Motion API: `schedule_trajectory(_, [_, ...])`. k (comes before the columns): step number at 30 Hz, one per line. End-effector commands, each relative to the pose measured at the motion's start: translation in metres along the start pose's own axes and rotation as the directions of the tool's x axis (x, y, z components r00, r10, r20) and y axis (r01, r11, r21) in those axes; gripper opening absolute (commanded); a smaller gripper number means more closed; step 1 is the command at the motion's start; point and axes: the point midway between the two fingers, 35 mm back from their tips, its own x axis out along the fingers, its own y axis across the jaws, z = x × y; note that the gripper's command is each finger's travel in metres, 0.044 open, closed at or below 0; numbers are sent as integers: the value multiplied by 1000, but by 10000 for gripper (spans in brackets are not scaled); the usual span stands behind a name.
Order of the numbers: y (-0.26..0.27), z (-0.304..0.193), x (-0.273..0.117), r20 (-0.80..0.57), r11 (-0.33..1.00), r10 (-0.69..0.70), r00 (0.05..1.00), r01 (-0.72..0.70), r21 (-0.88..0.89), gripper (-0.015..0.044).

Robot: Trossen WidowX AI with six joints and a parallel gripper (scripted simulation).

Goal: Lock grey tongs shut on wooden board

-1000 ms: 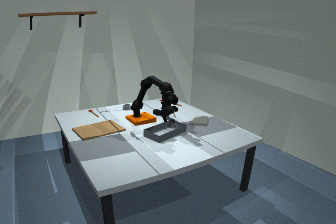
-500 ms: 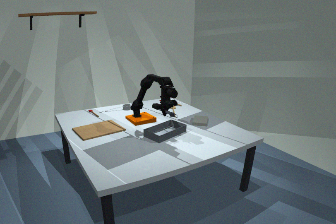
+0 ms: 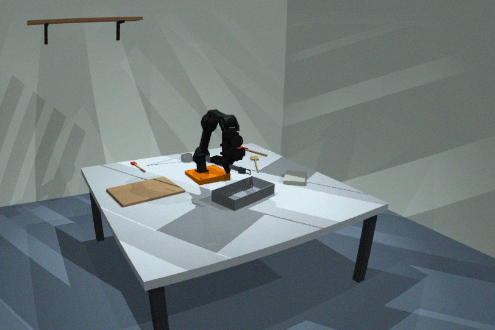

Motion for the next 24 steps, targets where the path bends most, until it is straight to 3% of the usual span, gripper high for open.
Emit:
schedule_trajectory(1, [-21,-14,-3,1,997,-9,1000,9,-81,-150])
schedule_trajectory(24, [-122,-105,-6,-13,862,-20,1000,11,-506,-150])
